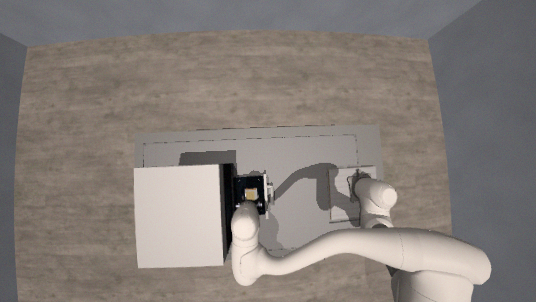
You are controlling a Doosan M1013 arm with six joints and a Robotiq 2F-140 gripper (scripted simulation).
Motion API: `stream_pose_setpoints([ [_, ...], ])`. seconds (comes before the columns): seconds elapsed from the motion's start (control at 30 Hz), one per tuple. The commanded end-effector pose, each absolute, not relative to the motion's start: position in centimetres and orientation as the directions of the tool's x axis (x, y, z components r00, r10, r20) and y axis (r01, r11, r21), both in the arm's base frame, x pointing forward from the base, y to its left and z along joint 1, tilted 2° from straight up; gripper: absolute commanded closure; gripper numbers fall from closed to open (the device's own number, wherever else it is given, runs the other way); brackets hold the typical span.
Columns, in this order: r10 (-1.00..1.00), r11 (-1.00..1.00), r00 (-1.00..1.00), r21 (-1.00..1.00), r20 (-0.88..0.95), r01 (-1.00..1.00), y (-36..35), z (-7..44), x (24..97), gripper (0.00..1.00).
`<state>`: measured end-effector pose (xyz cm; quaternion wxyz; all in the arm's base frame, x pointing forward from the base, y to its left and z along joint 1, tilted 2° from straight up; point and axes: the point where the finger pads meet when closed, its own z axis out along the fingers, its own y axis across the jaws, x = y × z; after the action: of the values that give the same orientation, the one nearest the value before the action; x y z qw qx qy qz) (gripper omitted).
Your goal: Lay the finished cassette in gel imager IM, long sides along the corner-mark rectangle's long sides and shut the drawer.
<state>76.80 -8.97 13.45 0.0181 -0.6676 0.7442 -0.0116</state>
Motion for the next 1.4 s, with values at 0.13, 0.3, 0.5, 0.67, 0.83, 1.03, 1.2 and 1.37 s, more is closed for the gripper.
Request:
stream_pose_setpoints([
  [0.13,-0.994,0.108,-0.108,-0.042,-0.012,-0.993,-9.0,14.3,76.8,0.38],
  [0.3,-0.994,0.108,-0.108,-0.042,-0.012,-0.993,-9.0,14.9,76.7,0.38],
  [0.5,-0.994,0.108,-0.108,-0.042,-0.012,-0.993,-9.0,15.1,76.6,0.38],
  [0.67,-0.994,0.108,-0.108,-0.042,-0.012,-0.993,-8.9,15.4,76.0,0.38],
  [0.83,-0.994,0.108,-0.108,-0.042,-0.012,-0.993,-8.8,15.7,75.4,0.38],
  [1.03,-0.994,0.108,-0.108,-0.042,-0.012,-0.993,-8.8,16.0,75.0,0.38],
  [1.2,-0.994,0.108,-0.108,-0.042,-0.012,-0.993,-8.7,16.3,74.4,0.38],
  [1.37,-0.994,0.108,-0.108,-0.042,-0.012,-0.993,-8.7,16.6,73.8,0.38],
])
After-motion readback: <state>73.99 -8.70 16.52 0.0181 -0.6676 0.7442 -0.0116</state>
